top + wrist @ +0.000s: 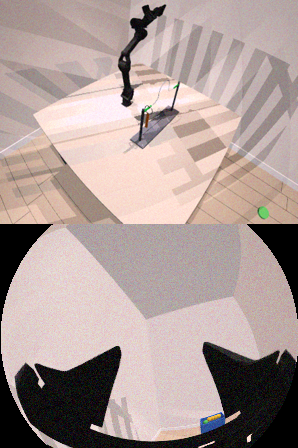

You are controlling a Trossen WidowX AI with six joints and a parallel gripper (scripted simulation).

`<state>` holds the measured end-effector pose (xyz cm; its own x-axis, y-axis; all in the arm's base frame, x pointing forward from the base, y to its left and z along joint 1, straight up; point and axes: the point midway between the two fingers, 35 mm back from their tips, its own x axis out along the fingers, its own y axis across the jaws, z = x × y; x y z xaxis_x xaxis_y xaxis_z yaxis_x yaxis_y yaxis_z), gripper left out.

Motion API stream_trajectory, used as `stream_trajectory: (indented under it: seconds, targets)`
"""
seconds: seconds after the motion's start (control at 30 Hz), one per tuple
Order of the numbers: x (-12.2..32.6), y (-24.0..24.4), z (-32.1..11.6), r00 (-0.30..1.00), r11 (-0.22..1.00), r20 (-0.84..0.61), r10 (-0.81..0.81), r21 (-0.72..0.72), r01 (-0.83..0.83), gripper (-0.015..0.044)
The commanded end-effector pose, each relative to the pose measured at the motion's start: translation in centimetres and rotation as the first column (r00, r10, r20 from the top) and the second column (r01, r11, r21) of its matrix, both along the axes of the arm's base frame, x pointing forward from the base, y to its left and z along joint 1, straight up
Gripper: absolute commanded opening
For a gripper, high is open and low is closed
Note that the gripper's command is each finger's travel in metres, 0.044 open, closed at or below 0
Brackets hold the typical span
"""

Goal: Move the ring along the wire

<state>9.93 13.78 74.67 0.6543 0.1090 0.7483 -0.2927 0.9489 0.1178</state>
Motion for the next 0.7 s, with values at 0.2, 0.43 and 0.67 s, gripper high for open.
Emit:
stream_trajectory:
  seconds: [0.2, 0.43, 0.67]
  targets:
    - [1.4, 1.3, -0.7, 0.994, 0.993, 0.037, -0.104, -0.056, 0.106, 0.0216]
    - [4.8, 3.0, -2.2, 0.957, 0.946, 0.098, -0.272, -0.155, 0.285, 0.0160]
    - [9.2, 3.7, -4.2, 0.896, 0.859, 0.152, -0.418, -0.255, 0.444, 0.0160]
